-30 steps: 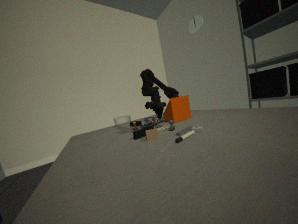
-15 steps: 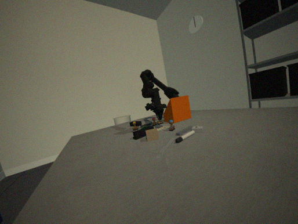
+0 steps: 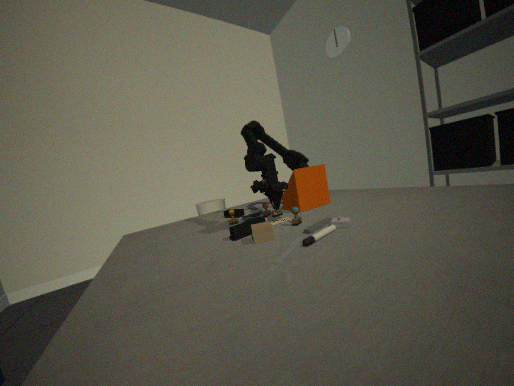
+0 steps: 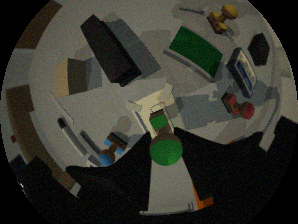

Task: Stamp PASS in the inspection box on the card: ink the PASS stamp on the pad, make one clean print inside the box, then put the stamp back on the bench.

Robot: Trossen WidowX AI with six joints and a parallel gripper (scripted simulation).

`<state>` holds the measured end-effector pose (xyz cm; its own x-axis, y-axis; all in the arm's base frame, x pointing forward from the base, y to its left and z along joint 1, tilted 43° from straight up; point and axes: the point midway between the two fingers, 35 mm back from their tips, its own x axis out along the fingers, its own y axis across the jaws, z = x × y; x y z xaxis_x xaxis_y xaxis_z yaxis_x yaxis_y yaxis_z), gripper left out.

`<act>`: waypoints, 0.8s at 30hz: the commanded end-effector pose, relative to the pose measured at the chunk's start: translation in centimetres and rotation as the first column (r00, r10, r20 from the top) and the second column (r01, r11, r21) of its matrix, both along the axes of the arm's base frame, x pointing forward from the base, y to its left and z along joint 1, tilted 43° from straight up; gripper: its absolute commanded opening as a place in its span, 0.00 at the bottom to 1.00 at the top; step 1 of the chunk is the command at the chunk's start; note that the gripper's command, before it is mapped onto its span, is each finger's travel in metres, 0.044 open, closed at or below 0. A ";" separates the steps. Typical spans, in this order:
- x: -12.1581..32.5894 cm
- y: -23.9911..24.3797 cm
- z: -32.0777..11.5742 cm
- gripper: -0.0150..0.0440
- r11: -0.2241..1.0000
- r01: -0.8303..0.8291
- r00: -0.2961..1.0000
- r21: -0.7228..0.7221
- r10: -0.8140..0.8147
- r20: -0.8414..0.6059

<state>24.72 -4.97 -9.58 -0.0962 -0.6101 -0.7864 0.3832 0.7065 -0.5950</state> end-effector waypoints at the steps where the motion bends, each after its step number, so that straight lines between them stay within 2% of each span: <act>1: -0.1 -0.3 -0.2 0.25 1.000 -0.003 1.000 -0.004 0.003 -0.001; 24: -0.4 -1.3 -1.2 0.25 1.000 -0.004 1.000 -0.007 0.004 0.002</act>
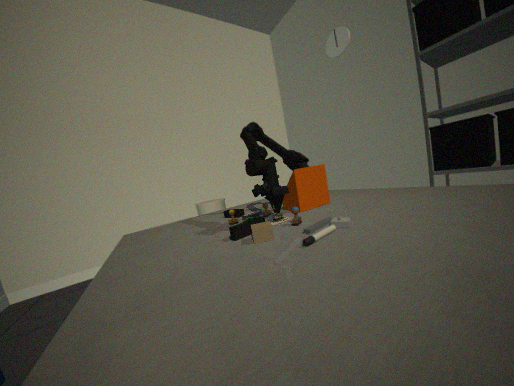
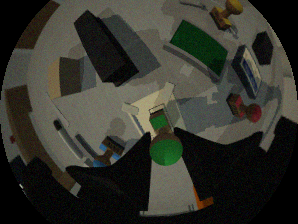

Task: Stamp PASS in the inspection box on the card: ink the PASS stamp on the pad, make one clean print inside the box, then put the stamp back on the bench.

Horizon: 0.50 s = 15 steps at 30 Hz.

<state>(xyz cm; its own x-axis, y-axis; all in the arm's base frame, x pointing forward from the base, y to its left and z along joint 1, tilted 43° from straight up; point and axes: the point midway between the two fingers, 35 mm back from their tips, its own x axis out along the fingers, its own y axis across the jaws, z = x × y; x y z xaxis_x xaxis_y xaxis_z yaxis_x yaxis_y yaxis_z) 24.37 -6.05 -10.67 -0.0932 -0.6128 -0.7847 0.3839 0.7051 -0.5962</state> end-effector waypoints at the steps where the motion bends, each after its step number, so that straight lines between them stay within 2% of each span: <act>1: -0.1 -0.3 -0.2 0.25 1.000 -0.003 1.000 -0.004 0.003 -0.001; 15: -0.1 -0.4 -0.3 0.25 1.000 -0.003 1.000 -0.004 0.003 -0.001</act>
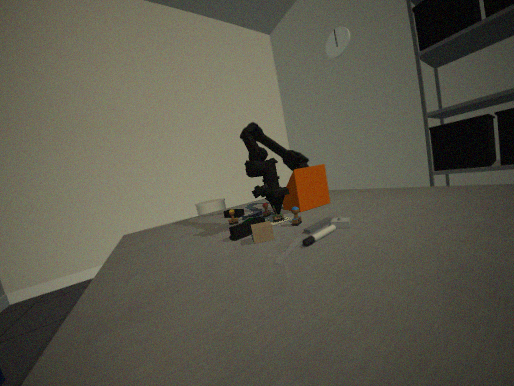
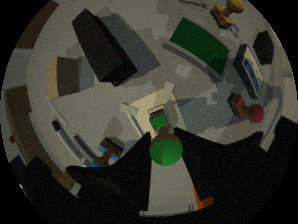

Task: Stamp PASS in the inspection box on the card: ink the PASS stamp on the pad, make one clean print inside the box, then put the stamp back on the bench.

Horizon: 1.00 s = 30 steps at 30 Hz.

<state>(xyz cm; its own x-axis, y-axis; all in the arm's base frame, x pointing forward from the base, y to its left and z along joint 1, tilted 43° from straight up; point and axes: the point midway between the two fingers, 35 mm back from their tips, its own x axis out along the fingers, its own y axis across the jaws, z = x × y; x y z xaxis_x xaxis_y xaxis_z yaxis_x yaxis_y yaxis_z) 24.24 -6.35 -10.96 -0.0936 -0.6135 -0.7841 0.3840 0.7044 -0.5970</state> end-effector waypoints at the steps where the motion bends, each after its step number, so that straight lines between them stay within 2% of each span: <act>1: 0.0 -0.1 -0.1 0.25 1.000 -0.003 1.000 -0.003 0.003 0.000; 30: 0.0 -0.3 -0.3 0.25 1.000 -0.003 1.000 -0.004 0.003 0.000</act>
